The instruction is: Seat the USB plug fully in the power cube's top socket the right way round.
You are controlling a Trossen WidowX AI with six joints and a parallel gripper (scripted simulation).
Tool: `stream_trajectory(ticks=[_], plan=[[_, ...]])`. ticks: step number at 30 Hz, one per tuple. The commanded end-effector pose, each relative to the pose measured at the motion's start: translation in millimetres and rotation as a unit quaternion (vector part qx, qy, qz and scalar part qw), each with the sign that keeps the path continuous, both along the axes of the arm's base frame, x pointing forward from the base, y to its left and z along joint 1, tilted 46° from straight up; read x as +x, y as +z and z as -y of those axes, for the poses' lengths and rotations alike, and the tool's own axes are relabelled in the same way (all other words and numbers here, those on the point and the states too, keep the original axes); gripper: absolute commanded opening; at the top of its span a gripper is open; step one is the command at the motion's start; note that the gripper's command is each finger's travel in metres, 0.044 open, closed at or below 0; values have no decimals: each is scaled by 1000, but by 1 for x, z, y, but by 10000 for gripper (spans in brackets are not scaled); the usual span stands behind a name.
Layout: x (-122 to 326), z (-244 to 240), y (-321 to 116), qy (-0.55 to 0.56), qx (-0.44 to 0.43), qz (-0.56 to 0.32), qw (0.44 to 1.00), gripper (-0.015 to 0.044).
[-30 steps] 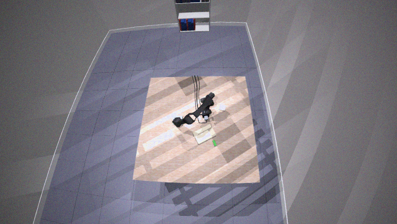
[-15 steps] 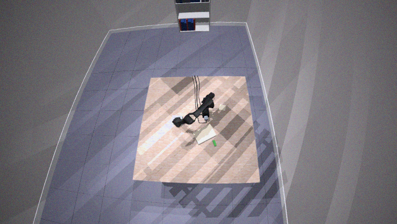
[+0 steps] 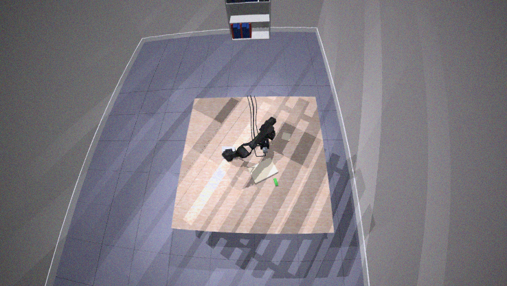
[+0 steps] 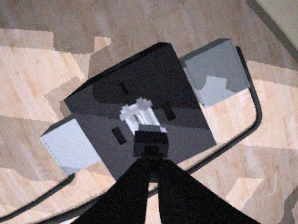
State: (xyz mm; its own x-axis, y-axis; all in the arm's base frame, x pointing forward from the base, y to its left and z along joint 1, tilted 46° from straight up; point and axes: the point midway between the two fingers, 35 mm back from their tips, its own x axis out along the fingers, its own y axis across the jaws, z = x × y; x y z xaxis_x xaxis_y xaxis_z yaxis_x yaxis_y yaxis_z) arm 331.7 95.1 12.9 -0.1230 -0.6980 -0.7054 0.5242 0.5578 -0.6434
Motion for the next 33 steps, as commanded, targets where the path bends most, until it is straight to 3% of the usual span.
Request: stream_trajectory(ticks=[1,16,33], plan=[[0,0,0,-33,-6,33,999,0],[0,0,0,-170,-30,168,970,0],[0,0,0,-312,-55,308,897,0]])
